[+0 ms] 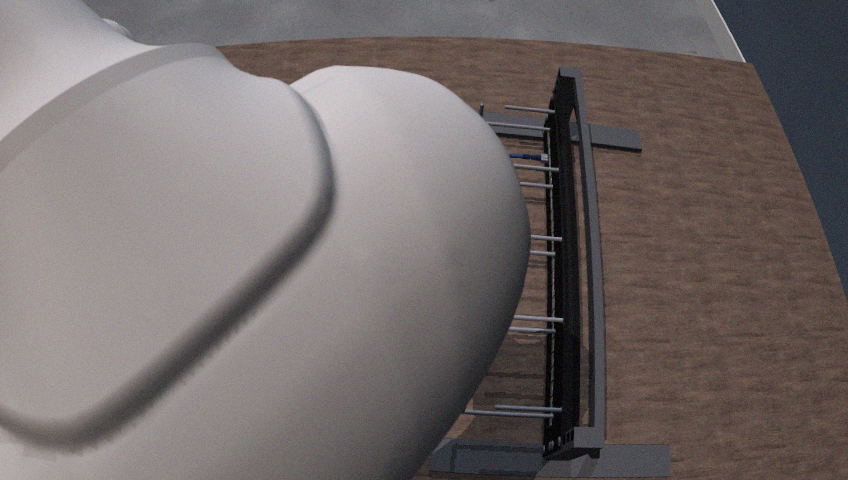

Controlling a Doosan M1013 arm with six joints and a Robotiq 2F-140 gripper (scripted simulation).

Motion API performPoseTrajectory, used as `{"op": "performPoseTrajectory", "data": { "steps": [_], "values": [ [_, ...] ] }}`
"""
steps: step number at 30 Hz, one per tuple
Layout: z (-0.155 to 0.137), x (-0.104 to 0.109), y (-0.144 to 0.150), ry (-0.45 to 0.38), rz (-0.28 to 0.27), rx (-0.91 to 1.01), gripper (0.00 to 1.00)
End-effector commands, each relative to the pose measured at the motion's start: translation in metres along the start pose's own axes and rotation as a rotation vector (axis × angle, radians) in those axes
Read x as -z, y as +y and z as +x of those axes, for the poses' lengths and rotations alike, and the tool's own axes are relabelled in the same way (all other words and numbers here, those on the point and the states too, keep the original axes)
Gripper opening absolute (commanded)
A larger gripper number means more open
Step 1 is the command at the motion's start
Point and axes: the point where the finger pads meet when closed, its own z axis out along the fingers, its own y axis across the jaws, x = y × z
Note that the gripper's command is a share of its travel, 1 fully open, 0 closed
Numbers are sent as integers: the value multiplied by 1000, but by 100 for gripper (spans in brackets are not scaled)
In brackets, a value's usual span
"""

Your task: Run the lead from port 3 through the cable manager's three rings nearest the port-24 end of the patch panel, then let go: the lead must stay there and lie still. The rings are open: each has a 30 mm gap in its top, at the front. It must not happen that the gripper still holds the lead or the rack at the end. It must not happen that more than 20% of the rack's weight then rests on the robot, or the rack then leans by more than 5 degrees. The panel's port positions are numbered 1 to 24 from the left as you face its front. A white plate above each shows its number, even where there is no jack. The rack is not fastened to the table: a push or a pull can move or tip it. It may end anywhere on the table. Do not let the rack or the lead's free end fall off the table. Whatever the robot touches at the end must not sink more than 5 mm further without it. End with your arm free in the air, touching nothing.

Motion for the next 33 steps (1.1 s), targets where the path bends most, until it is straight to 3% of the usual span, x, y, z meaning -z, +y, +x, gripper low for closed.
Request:
{"op": "performPoseTrajectory", "data": {
  "steps": [1,9,11,12,17,26,28,29,33],
  "values": [
    [37,15,13,-25,-37,-76,100],
    [122,42,29,-53,-124,-228,100],
    [122,42,29,-53,-124,-228,100],
    [152,51,32,-55,-154,-278,100],
    [200,62,32,-49,-199,-353,100],
    [303,83,17,-9,-285,-502,100],
    [303,83,17,-9,-285,-502,100],
    [334,88,9,10,-307,-545,100],
    [370,93,-3,35,-330,-595,100]
  ]
}}
